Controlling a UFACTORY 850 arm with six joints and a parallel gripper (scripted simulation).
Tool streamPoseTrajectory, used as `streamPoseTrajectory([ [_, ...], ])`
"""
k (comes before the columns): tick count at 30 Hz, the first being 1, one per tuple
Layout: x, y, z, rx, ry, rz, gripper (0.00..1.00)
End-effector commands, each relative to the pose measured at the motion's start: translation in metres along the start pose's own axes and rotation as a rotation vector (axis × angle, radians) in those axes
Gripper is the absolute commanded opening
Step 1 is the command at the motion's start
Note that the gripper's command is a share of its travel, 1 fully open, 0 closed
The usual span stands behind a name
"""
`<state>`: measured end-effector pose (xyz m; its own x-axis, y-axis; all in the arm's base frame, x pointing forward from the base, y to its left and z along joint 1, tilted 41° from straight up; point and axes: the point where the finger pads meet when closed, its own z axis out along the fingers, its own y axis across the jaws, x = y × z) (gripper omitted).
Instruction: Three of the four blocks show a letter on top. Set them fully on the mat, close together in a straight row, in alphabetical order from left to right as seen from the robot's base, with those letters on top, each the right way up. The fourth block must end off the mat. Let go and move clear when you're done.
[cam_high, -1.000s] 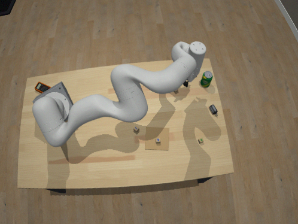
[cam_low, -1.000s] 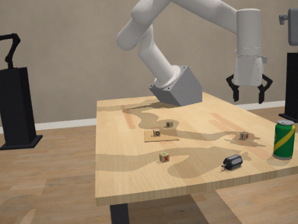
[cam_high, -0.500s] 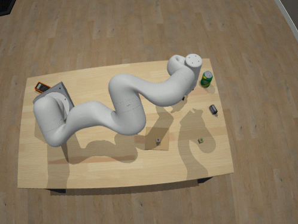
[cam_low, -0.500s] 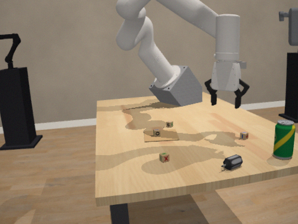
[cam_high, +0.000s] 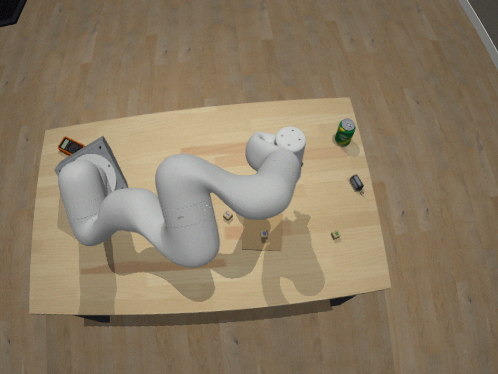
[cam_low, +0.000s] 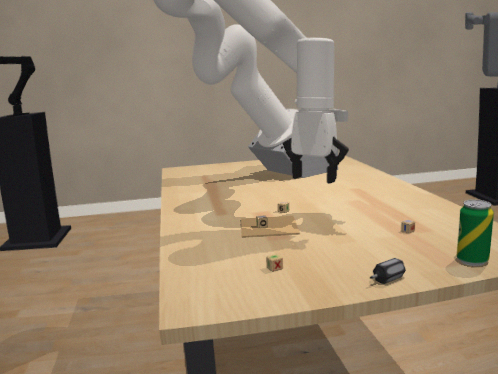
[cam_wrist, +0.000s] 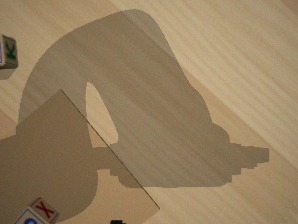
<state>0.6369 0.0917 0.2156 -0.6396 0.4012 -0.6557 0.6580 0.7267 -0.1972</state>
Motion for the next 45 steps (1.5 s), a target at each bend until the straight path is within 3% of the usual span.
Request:
streamPoseTrajectory([
  [1, 0.011, -0.053, 0.002, -0.022, 0.001, -0.001, 1.00],
  [5, 0.018, -0.072, 0.003, -0.024, 0.008, -0.003, 1.00],
  [8, 0.035, -0.114, 0.005, -0.027, 0.027, -0.007, 1.00],
  [11, 0.043, -0.130, 0.006, -0.028, 0.035, -0.008, 1.00],
  [45, 0.044, -0.131, 0.006, -0.028, 0.036, -0.008, 1.00],
])
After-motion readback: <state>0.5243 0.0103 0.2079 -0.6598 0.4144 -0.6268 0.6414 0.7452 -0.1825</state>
